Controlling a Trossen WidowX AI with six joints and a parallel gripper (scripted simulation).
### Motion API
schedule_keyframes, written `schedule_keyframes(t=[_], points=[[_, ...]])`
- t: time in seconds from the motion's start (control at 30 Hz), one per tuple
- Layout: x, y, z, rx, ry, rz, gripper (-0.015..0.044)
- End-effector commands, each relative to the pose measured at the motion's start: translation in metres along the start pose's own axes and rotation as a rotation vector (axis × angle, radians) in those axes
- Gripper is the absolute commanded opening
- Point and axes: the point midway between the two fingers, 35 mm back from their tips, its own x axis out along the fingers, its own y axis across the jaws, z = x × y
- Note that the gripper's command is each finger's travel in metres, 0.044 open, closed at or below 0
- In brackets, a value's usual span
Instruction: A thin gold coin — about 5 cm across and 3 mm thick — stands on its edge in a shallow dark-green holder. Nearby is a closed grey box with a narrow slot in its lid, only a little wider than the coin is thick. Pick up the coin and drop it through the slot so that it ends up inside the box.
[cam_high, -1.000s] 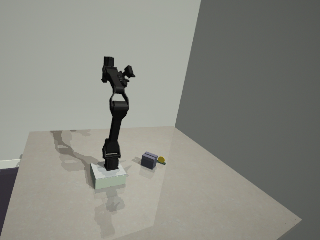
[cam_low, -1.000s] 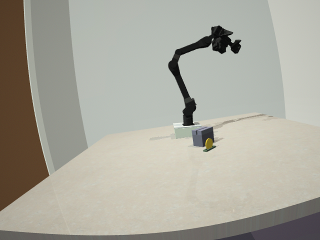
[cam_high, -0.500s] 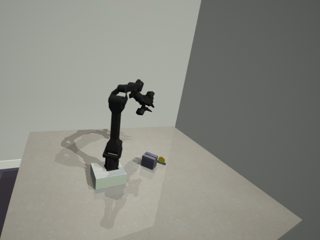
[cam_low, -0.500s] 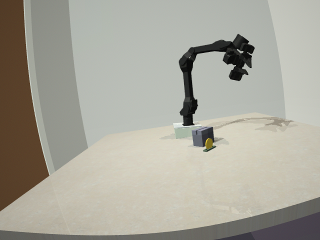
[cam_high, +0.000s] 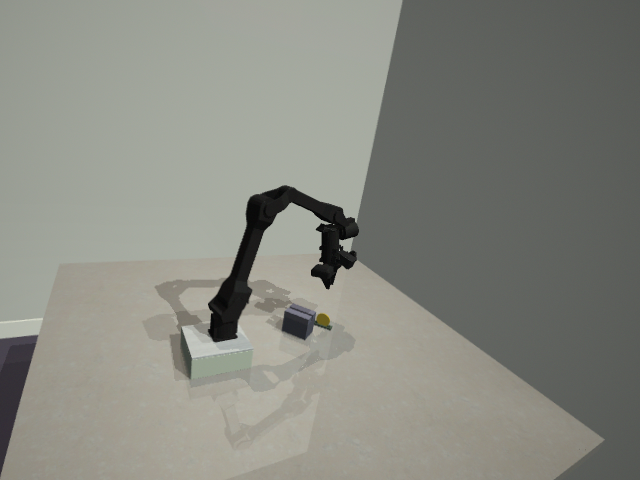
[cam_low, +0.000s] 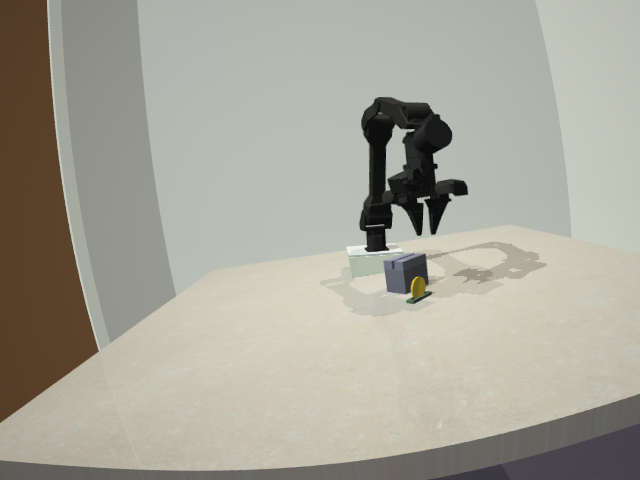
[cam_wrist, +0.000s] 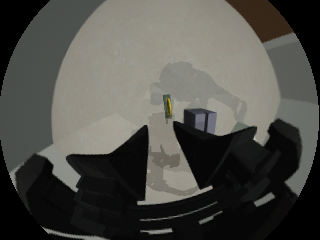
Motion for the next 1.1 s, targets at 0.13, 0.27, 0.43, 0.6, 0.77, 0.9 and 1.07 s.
schedule_keyframes(t=[0.13,0.27,0.43,0.6,0.77,0.9,1.07], points=[[0.023,-0.031,0.013,-0.020,0.155,-0.055,0.0161],[0.025,-0.026,0.010,-0.020,0.155,-0.055,0.0161],[0.057,-0.028,0.005,-0.020,0.155,-0.055,0.0161],[0.067,-0.030,0.004,-0.020,0.156,-0.055,0.0161],[0.072,-0.031,0.003,-0.020,0.156,-0.055,0.0161],[0.077,-0.031,0.002,-0.020,0.156,-0.055,0.0161],[0.085,-0.031,0.001,-0.020,0.156,-0.055,0.0161]])
